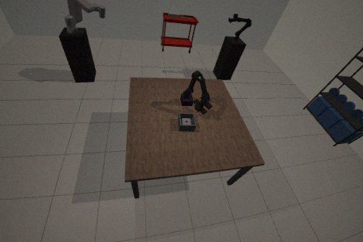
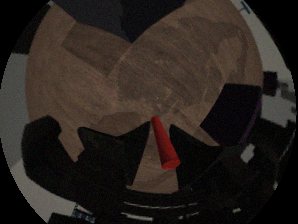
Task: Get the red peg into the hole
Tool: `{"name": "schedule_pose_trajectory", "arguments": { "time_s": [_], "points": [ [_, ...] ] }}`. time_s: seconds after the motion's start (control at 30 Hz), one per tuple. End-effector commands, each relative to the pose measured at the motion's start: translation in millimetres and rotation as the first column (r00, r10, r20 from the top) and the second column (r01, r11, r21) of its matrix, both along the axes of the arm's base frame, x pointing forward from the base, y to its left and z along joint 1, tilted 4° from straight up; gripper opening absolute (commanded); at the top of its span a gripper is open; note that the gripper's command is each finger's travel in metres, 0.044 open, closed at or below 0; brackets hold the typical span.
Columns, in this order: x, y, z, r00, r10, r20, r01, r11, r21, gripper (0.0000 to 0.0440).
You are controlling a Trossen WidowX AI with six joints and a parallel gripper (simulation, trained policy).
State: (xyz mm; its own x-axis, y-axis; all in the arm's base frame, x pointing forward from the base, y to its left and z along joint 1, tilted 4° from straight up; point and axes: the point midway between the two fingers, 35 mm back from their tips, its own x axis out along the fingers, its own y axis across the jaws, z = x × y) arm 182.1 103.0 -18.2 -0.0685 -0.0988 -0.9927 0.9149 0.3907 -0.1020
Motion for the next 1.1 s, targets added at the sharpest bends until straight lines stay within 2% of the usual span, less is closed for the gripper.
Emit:
{"name": "schedule_pose_trajectory", "arguments": {
  "time_s": [0.0,0.03,0.53,1.07],
  "points": [
    [-1.9,0.5,-1.1,0.999,0.015,-0.031,-0.014,1.0,0.026,0.0025],
    [-1.4,0.8,-0.5,0.999,0.018,-0.035,-0.016,0.999,0.033,0.0],
    [13.2,-16.1,35.9,0.988,0.137,0.071,-0.135,0.99,-0.028,0.0],
    [43.5,-38.3,92.4,0.948,0.267,0.175,-0.25,0.961,-0.115,0.0]
  ]
}}
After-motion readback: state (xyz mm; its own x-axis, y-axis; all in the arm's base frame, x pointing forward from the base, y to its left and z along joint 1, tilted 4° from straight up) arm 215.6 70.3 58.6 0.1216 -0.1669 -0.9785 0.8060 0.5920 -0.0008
